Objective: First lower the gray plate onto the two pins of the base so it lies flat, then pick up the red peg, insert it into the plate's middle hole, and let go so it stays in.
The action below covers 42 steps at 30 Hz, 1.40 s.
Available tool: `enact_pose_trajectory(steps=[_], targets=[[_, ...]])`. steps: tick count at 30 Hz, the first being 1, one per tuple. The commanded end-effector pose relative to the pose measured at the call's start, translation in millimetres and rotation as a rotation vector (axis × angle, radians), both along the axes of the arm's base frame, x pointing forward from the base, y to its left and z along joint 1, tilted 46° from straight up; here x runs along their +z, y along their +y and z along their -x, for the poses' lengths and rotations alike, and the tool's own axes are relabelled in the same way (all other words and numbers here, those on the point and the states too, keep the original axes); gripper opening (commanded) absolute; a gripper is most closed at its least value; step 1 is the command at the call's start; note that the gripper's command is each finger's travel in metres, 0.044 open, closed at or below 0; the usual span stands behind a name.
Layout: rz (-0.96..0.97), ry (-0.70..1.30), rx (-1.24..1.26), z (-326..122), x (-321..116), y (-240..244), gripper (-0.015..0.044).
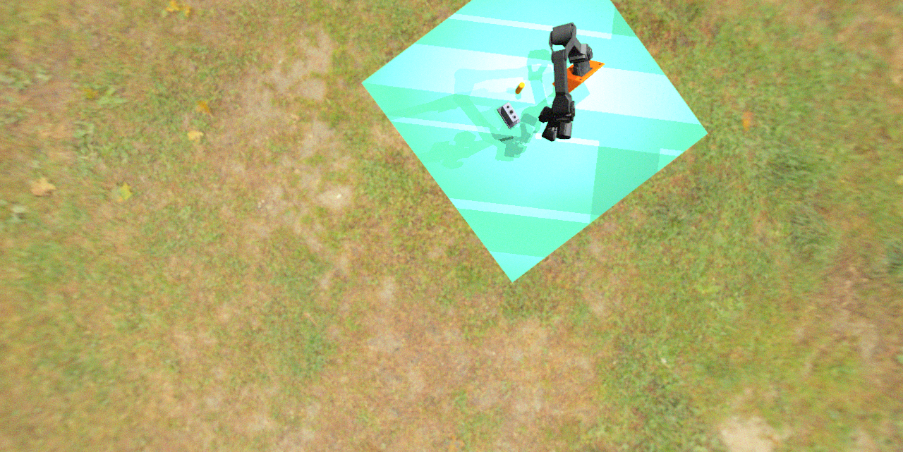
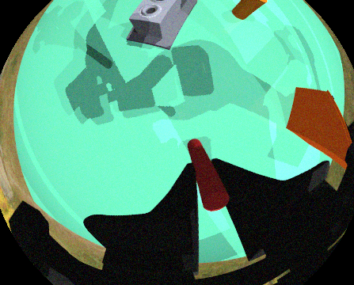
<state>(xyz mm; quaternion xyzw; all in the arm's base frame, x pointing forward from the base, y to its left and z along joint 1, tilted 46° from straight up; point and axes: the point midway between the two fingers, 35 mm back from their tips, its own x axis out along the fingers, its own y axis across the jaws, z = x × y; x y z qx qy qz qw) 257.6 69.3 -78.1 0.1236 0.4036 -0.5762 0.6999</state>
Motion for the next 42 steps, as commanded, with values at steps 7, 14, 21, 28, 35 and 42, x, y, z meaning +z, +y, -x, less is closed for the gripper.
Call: enact_pose_trajectory(steps=[7,14,21,28,35,42], targets=[[-0.008,-0.002,0.01,-18,15,-10,0.0],[-0.014,-0.005,0.01,-31,27,-19,0.0],[-0.018,-0.009,0.011,-42,38,-30,0.0],[-0.019,-0.012,0.011,-52,51,-42,0.0],[-0.017,-0.014,0.01,-61,64,-55,0.0],[-0.011,-0.014,0.008,-68,79,-69,0.0]])
